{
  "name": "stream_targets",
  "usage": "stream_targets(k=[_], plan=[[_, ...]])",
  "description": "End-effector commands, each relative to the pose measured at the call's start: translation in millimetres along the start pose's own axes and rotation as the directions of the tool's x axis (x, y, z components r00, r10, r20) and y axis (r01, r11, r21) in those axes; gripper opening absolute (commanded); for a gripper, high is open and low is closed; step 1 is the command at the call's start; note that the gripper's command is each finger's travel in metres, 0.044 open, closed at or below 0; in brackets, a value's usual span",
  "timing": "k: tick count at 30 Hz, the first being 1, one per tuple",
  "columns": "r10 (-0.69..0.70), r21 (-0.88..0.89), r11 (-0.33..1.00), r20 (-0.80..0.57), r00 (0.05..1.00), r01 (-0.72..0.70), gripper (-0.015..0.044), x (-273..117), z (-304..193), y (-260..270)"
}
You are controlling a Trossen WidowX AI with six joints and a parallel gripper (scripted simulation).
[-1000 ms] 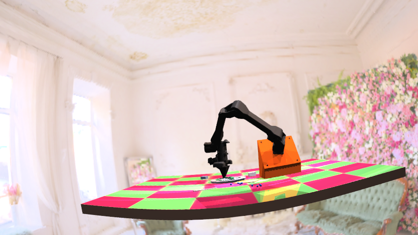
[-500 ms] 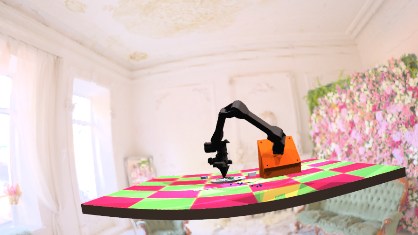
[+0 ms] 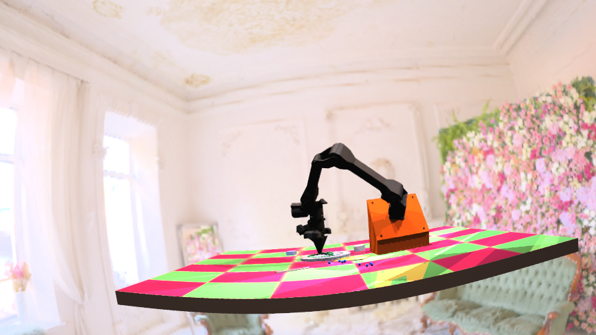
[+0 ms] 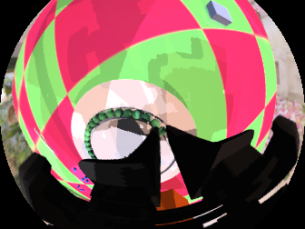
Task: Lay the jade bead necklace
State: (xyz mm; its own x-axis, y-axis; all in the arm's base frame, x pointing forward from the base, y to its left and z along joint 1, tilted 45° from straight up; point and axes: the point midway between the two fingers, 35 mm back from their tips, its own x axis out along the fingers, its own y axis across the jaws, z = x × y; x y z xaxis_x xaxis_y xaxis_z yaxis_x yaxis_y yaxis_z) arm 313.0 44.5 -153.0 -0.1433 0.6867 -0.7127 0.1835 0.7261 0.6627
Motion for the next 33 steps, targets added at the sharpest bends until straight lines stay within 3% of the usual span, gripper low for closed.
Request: stream_targets(k=[1, 33], plan=[[0.000, -0.001, 1.000, 0.000, 1.000, 0.000, 0.0000, -0.2, 0.2, 0.1], [0.005, 0.007, 1.000, -0.002, 1.000, -0.005, 0.0000, -7.6, -0.9, -1.1]])
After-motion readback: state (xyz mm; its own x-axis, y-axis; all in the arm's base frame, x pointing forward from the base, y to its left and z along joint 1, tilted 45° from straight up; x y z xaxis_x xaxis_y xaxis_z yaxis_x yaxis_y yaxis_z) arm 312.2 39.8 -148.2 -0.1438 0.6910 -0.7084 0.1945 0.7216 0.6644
